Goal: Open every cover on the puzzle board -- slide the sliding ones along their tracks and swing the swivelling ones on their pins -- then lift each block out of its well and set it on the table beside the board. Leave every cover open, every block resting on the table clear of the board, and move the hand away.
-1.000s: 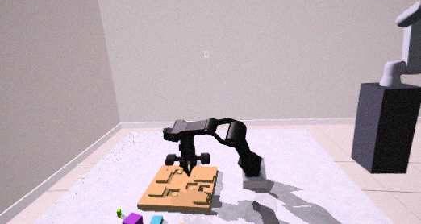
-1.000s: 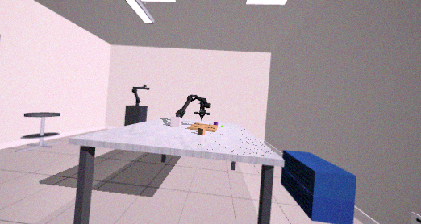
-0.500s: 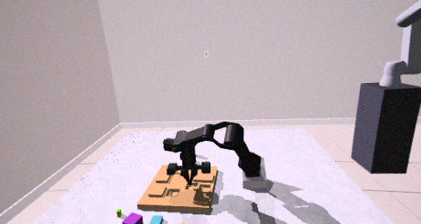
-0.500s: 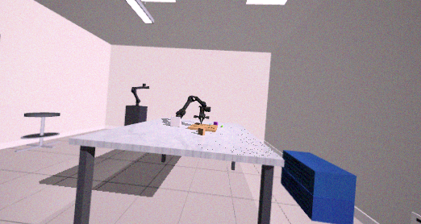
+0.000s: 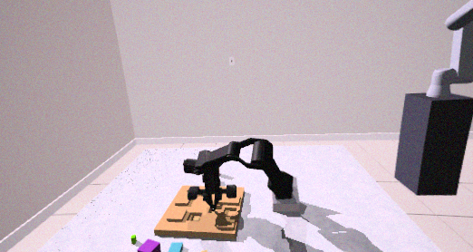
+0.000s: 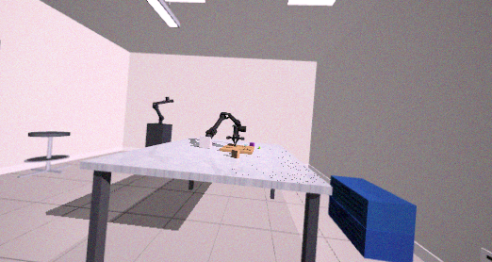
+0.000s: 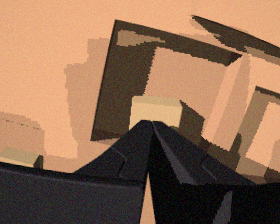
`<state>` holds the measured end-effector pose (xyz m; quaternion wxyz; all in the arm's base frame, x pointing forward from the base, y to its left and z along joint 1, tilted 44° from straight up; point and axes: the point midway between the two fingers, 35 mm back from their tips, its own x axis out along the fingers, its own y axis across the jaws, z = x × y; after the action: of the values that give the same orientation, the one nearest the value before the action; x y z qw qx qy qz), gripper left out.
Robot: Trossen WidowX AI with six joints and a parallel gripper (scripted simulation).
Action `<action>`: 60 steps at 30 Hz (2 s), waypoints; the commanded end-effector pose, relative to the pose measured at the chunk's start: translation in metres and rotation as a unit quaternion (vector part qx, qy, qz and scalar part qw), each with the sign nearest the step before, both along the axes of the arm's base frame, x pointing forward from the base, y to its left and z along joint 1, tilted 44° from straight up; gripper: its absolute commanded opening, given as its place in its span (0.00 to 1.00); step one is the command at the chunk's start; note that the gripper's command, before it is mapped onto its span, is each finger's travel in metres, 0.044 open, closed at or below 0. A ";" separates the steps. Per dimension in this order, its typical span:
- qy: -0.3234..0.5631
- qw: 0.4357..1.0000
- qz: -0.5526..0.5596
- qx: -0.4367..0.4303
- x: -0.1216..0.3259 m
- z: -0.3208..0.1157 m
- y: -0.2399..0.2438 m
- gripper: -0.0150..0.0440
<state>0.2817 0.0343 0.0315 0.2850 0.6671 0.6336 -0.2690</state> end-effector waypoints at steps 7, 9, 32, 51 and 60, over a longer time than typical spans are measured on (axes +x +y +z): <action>0.003 1.000 -0.001 0.003 -0.001 -0.003 0.002 0.25; 0.003 1.000 -0.001 0.003 -0.001 -0.005 0.001 0.25; 0.004 1.000 -0.001 0.003 -0.005 -0.029 -0.021 0.25; 0.004 1.000 -0.001 0.003 -0.006 -0.035 -0.026 0.25; 0.004 1.000 -0.001 0.003 -0.006 -0.035 -0.026 0.25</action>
<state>0.2771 0.0138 0.0042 0.2747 0.6736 0.6358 -0.2582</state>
